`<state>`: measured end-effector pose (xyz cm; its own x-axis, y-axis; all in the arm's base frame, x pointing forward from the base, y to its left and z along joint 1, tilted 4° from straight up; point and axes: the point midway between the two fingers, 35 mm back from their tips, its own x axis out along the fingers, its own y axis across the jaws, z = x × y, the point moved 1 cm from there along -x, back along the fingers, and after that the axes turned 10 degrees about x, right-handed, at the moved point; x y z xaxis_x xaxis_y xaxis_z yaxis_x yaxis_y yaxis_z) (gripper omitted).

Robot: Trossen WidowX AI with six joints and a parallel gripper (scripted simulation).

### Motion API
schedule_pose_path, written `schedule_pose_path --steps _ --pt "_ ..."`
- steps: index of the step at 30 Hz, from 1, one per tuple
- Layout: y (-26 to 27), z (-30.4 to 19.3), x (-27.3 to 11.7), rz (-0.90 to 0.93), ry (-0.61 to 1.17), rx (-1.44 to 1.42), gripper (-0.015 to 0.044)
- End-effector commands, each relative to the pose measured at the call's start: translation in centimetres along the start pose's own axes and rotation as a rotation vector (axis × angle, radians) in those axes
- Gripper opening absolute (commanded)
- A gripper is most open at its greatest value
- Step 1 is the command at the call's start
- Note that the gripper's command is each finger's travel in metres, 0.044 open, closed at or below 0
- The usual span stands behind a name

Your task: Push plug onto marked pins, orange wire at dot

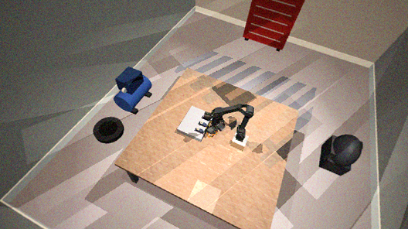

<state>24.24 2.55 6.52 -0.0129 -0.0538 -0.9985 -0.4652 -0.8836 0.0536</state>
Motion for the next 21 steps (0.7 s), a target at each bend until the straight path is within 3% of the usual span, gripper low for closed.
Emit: schedule_pose_path --steps 1,13,21 --pt "0.7 0.5 0.1 0.001 0.010 -0.134 0.0000" --pt "1.0 0.8 4.1 0.001 0.009 -0.215 0.0000" --pt "0.7 -0.1 4.1 0.001 0.010 -0.216 0.0000"
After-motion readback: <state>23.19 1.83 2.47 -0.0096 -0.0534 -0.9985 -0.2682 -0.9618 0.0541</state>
